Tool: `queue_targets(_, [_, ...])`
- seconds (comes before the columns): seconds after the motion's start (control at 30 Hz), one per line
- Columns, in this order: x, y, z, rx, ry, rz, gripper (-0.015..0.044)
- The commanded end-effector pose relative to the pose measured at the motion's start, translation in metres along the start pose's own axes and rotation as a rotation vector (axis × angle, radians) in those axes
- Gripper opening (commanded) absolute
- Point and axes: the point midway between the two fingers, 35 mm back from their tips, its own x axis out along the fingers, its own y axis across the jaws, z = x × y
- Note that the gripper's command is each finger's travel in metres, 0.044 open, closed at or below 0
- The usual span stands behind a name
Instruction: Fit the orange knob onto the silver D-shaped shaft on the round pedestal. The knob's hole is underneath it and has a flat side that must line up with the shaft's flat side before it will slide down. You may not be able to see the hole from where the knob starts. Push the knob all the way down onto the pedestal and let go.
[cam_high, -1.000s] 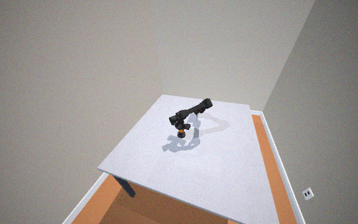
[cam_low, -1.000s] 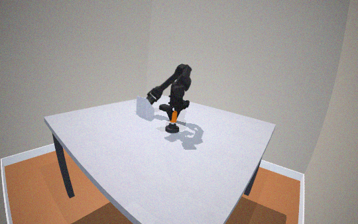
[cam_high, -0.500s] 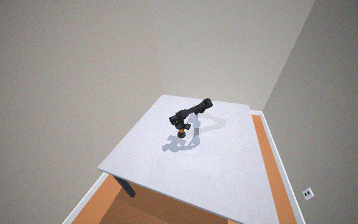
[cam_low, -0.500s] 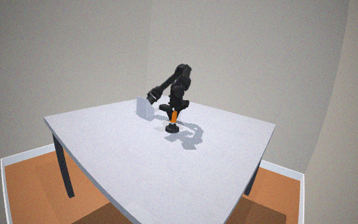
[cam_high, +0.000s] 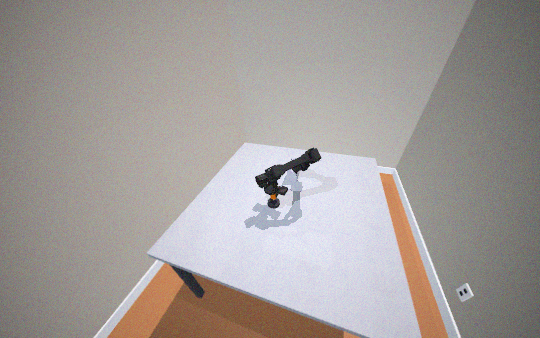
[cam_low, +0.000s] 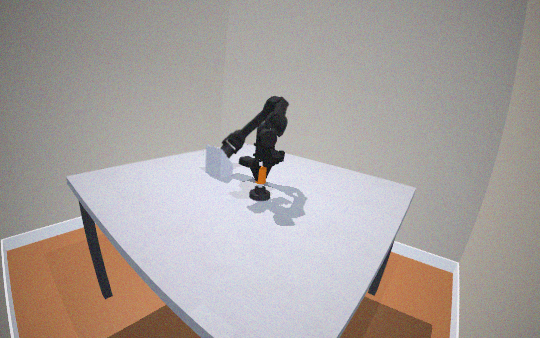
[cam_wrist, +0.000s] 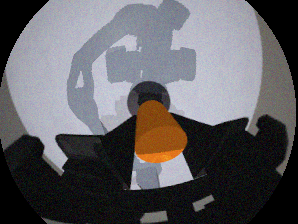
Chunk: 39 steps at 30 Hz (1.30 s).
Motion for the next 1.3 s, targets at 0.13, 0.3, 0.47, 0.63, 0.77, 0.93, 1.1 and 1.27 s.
queue_targets(0.13, [-0.0004, -0.0006, 0.0036, 0.174, -0.001, -0.004, 0.0000])
queue_targets(0.3, [-0.0008, -0.0003, 0.0058, 0.174, -0.001, -0.004, 0.0000])
queue_targets(0.47, [0.0027, 0.0000, 0.0050, 0.174, -0.001, -0.004, 0.0000])
queue_targets(0.63, [0.0025, -0.0001, 0.0050, 0.174, -0.001, -0.004, 0.0000])
queue_targets(0.77, [0.0029, -0.0002, 0.0038, 0.174, -0.001, -0.004, 0.0000])
queue_targets(0.93, [0.0029, -0.0001, 0.0019, 0.174, -0.001, -0.004, 0.0000])
queue_targets(1.1, [0.0031, 0.0000, -0.0001, 0.174, 0.000, -0.004, 0.0000])
queue_targets(1.27, [-0.0010, -0.0002, 0.0008, 0.174, 0.000, -0.004, 0.0000])
